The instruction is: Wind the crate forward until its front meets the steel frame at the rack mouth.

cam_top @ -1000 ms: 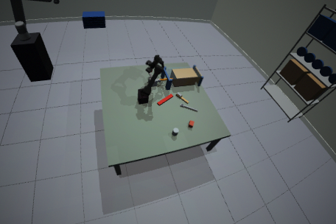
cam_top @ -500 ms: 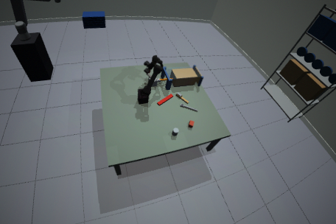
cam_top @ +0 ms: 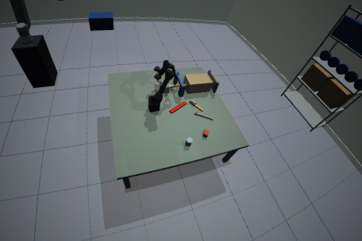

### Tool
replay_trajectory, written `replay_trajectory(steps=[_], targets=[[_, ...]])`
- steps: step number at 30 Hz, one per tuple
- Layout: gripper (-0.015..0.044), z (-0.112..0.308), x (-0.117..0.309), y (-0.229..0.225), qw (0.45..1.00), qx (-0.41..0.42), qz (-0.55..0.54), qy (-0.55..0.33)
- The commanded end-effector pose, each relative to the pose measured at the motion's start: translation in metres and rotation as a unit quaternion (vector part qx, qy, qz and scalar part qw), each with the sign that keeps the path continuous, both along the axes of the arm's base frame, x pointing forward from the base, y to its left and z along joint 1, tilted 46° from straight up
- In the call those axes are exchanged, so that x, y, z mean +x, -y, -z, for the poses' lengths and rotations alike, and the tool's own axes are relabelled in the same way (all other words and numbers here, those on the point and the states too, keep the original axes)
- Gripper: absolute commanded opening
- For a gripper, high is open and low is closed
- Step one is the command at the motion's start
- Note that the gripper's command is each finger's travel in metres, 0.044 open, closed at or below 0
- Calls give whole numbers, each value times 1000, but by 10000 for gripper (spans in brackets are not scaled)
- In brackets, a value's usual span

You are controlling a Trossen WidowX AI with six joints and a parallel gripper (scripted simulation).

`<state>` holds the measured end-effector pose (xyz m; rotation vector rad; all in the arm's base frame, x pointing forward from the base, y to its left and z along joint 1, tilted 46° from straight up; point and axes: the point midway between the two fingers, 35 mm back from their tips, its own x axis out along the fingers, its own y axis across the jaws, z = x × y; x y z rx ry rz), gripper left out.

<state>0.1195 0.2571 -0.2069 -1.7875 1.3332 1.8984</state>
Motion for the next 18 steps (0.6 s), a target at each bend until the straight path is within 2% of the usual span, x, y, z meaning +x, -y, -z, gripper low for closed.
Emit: replay_trajectory(steps=[1,18], targets=[[0,-6,-14,13,1000,-19,1,-16],[0,-18,-26,27,1000,-20,1,-17]])
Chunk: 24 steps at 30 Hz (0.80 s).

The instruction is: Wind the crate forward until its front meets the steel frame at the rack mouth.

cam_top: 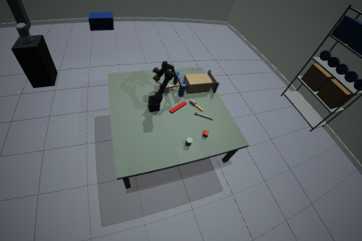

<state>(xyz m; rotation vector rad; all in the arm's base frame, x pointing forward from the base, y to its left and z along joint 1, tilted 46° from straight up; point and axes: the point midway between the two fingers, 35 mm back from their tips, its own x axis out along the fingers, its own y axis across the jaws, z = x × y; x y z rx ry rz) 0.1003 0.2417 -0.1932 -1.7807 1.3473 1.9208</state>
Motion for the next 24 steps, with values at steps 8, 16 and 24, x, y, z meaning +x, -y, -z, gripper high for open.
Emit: replay_trajectory(steps=[8,16,24], targets=[[0,-10,-11,18,1000,-16,3,-7],[0,-17,-14,25,1000,-16,3,-7],[0,-23,-16,32,1000,-17,3,-7]])
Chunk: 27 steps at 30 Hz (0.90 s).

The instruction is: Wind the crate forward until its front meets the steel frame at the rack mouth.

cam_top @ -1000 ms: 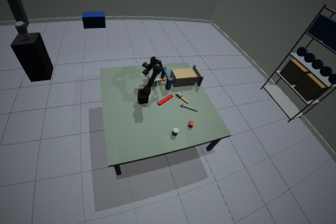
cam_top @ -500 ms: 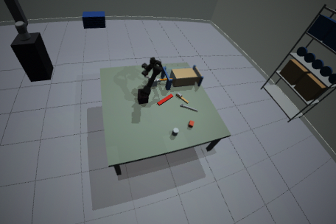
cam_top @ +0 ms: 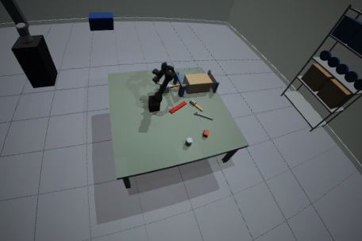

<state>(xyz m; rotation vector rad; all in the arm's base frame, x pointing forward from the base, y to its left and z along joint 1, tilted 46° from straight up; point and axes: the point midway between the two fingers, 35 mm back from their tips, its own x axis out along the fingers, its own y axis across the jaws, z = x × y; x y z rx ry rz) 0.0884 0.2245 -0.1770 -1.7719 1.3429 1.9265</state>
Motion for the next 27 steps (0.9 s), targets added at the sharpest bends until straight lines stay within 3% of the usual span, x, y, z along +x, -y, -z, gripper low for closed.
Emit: replay_trajectory(steps=[1,27], targets=[[0,-8,-4,15,1000,-20,1,-5],[0,-33,-3,42,1000,-21,1,-5]])
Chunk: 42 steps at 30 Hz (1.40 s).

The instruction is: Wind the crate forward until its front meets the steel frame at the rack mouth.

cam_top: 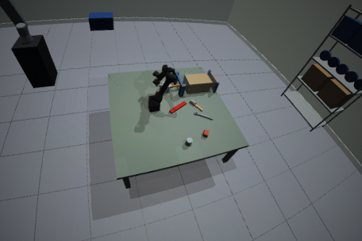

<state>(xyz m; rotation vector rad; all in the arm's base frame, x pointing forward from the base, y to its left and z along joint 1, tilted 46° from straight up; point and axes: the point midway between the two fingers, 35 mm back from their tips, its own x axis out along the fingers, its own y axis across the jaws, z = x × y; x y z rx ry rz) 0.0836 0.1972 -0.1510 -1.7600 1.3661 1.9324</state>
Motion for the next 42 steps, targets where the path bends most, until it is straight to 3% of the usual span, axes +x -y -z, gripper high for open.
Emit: replay_trajectory(steps=[1,42], targets=[[0,-11,4,18,1000,-16,-3,1],[0,-47,35,53,1000,-18,-3,2]])
